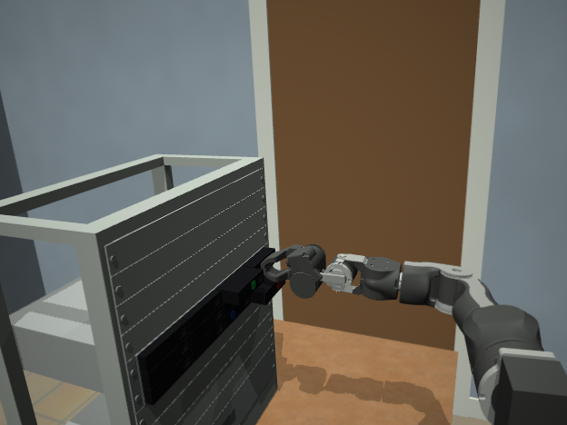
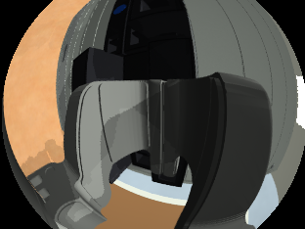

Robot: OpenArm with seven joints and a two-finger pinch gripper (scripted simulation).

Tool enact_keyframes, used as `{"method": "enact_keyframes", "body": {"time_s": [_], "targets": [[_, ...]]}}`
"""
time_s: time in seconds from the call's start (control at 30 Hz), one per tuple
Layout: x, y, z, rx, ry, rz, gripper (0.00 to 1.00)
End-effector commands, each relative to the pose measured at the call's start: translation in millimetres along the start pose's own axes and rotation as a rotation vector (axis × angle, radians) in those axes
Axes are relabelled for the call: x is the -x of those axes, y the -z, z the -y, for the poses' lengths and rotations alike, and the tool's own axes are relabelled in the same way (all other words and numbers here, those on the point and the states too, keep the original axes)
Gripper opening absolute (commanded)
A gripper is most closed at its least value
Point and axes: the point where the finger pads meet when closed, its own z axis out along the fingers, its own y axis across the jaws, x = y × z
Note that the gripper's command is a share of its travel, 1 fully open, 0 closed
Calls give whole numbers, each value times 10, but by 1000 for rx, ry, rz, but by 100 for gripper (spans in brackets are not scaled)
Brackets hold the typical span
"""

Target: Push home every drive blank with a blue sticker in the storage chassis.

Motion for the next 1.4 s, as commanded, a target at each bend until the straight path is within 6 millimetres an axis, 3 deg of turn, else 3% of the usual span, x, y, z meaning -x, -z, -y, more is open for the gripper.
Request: {"method": "enact_keyframes", "body": {"time_s": [0.0,1.37], "targets": [[-28,-9,-52,12,1,-7,0],[-41,-69,-62,11,1,-7,0]]}}
